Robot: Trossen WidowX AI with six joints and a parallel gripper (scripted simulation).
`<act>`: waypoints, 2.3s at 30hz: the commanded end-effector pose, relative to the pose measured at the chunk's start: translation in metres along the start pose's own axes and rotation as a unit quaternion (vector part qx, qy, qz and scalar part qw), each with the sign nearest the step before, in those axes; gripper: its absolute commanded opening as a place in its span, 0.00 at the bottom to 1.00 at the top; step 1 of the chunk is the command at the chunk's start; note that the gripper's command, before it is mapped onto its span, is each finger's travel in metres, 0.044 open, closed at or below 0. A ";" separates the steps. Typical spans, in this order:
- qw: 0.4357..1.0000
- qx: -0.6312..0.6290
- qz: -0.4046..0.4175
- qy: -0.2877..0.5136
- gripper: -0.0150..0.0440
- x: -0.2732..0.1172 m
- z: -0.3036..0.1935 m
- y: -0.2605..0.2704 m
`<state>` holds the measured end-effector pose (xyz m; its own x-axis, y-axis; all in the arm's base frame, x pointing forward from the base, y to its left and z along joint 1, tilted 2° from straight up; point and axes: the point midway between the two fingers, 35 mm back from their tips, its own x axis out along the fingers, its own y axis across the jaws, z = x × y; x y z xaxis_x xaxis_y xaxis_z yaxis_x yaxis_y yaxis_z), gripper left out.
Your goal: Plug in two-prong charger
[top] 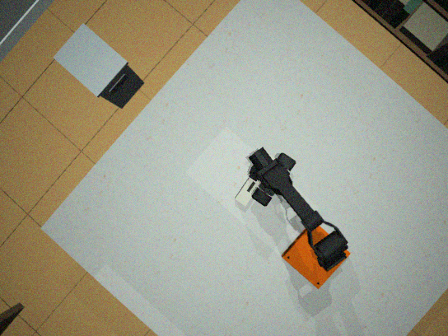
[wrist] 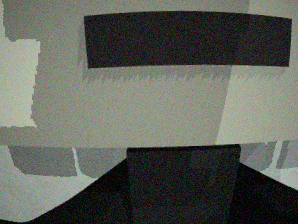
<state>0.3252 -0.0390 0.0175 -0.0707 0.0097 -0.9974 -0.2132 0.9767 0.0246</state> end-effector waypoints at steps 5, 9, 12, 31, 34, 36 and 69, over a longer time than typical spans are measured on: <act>1.000 0.000 -0.001 -0.011 0.25 -0.001 0.011 -0.001; 1.000 0.000 -0.001 -0.012 0.25 -0.001 0.013 -0.001; 1.000 0.000 -0.001 -0.012 0.25 -0.002 0.014 -0.001; 1.000 0.000 -0.001 -0.012 0.25 -0.001 0.017 -0.001; 1.000 0.000 -0.001 -0.012 0.25 -0.001 0.016 -0.001; 1.000 0.000 -0.001 -0.012 0.25 -0.001 0.016 -0.001; 1.000 0.000 -0.001 -0.011 0.25 -0.001 0.012 -0.001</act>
<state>0.3316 -0.0376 0.0171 -0.0746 0.0079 -0.9972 -0.2116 0.9771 0.0236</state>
